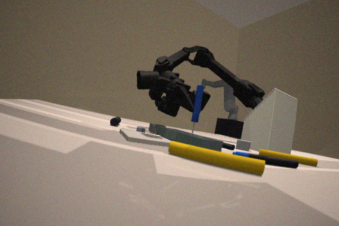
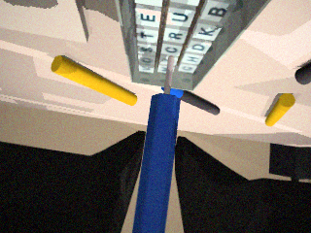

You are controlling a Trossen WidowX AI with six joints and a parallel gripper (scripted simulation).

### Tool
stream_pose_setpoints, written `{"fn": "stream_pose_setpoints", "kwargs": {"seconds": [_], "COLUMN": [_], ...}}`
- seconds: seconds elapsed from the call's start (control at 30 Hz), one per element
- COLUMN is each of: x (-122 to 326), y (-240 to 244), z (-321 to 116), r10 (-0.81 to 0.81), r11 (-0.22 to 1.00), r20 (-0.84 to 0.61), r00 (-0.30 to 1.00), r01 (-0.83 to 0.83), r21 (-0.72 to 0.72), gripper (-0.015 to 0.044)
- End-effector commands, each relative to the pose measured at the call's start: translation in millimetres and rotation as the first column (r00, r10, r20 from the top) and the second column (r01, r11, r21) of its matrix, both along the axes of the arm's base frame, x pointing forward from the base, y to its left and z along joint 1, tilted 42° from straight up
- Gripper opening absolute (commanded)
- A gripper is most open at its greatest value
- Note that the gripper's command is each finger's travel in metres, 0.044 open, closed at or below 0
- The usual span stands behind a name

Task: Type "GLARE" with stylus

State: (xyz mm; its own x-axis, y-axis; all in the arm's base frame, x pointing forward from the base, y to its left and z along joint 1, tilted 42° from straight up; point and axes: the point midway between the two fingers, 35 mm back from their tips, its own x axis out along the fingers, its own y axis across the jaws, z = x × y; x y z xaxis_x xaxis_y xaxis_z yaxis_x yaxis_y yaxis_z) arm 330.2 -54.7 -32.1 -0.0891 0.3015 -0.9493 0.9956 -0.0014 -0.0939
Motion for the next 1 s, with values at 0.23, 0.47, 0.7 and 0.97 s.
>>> {"fn": "stream_pose_setpoints", "kwargs": {"seconds": [0.23,0.47,0.7,0.97], "x": [0.5,0.3,0.1,-0.1], "y": [-4.1,-6.5,-7.7,-10.2], "z": [-3.9,-6.5,-7.8,-10.6], "r10": [0.005,0.005,0.005,0.005], "r11": [1.000,1.000,1.000,1.000], "r20": [0.004,0.004,0.004,0.004], "r00": [1.000,1.000,1.000,1.000], "r01": [-0.005,-0.005,-0.005,-0.005], "r21": [-0.003,-0.004,-0.004,-0.004], "gripper": [0.0081,0.0081,0.0081,0.0081]}}
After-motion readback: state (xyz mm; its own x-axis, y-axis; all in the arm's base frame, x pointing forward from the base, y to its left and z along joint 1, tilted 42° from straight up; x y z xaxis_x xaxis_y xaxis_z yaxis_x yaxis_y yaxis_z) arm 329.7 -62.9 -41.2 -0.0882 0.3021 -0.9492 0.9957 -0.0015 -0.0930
